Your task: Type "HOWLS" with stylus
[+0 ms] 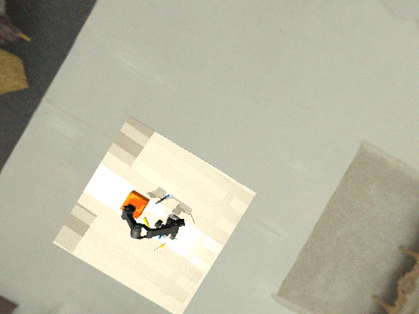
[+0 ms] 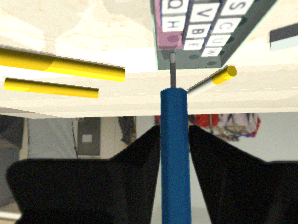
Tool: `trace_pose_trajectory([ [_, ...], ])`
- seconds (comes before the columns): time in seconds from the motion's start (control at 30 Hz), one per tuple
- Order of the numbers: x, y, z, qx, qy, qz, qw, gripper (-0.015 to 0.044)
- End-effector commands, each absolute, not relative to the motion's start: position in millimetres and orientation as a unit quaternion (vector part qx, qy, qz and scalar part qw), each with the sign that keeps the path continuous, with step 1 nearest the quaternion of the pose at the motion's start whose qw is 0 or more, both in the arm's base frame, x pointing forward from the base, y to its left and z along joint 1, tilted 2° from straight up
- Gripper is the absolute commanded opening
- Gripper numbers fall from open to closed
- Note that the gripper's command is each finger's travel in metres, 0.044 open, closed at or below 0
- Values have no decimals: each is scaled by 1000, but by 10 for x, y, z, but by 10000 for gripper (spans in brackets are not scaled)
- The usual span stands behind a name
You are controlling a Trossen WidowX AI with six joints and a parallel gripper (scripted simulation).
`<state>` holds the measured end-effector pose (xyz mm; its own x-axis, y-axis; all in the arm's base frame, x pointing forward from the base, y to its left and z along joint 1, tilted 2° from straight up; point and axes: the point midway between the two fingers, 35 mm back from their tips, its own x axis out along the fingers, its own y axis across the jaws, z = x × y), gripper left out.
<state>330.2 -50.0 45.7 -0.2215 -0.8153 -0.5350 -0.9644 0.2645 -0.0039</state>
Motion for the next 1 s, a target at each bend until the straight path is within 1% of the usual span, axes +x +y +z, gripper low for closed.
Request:
trace_pose_trajectory([
  [0.0,3293,-503,402,-583,764,166,221,0],
  [0.37,3293,-503,402,-583,764,166,221,0],
  [0.47,3314,-502,398,-583,764,166,221,79],
  [0.97,3330,-498,316,-583,764,166,221,81],
])
